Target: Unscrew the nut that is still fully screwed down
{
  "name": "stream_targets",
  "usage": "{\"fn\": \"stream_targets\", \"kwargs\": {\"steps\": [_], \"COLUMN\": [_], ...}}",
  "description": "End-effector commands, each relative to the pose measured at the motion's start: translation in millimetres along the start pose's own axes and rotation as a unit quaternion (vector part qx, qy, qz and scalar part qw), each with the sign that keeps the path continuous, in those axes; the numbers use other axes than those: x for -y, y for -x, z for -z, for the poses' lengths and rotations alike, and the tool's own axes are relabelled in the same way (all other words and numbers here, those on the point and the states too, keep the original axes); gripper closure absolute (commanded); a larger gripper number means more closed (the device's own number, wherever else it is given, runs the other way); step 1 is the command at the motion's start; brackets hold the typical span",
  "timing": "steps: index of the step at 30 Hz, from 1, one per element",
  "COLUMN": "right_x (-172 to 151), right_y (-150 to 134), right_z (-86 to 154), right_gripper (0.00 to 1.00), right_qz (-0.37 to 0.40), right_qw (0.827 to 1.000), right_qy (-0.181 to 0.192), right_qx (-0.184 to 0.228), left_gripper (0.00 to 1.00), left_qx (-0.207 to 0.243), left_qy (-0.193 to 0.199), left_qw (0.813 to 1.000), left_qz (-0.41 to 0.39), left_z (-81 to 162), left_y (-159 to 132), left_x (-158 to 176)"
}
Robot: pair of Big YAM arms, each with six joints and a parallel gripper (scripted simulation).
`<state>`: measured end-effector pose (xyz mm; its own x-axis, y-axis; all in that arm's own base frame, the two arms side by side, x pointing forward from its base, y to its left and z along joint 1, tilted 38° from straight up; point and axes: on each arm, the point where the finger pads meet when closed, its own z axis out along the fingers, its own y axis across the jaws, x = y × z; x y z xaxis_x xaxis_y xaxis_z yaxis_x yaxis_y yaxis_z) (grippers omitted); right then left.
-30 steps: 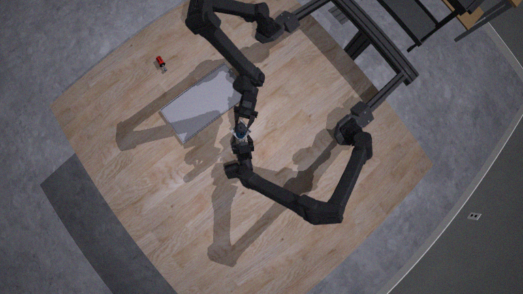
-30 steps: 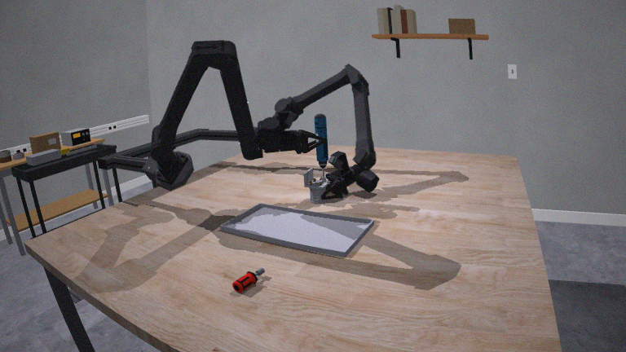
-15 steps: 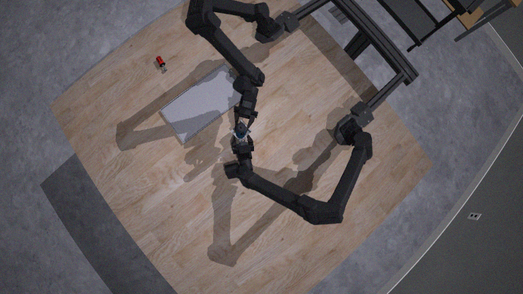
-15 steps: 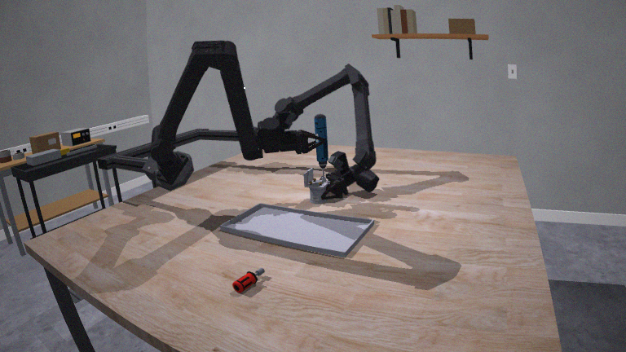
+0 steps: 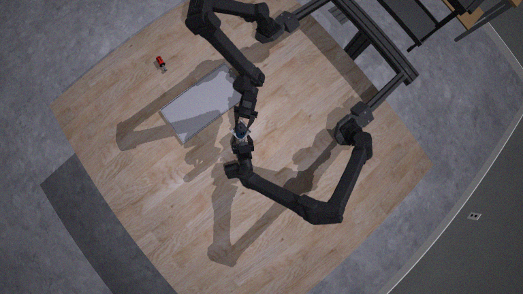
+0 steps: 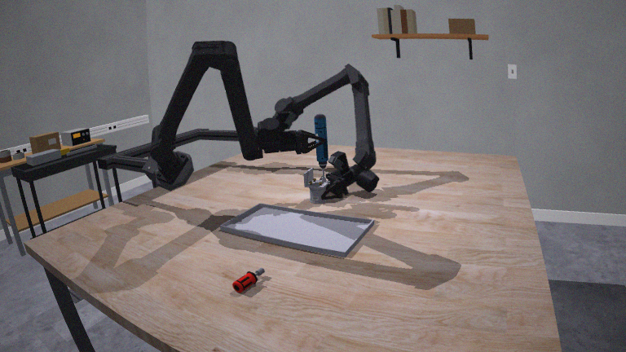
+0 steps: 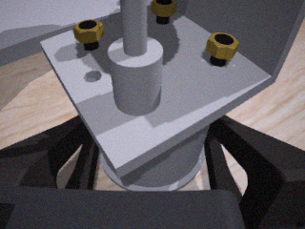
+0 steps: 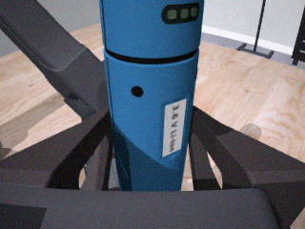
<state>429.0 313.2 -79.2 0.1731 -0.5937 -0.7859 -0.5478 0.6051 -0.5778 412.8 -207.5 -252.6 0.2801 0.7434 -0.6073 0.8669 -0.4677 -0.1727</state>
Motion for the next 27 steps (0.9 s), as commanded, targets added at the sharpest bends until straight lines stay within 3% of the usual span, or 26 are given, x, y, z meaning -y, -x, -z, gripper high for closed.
{"fn": "stream_targets", "kwargs": {"steps": [1, 27], "right_x": [11.1, 10.5], "right_y": [14.4, 8.1], "right_z": [-9.7, -9.2], "right_gripper": [0.58, 0.58], "right_qz": [0.004, 0.004], "right_qw": [0.999, 1.0], "right_qy": [-0.018, -0.017], "right_qx": [0.029, 0.024], "left_gripper": [0.41, 0.41], "left_qx": [-0.004, -0.004], "left_qy": [-0.007, -0.007], "left_qw": [1.0, 1.0], "left_qz": [-0.016, -0.016], "left_z": [-8.5, -8.5], "left_y": [14.1, 14.1], "left_x": [-2.5, -2.5]}}
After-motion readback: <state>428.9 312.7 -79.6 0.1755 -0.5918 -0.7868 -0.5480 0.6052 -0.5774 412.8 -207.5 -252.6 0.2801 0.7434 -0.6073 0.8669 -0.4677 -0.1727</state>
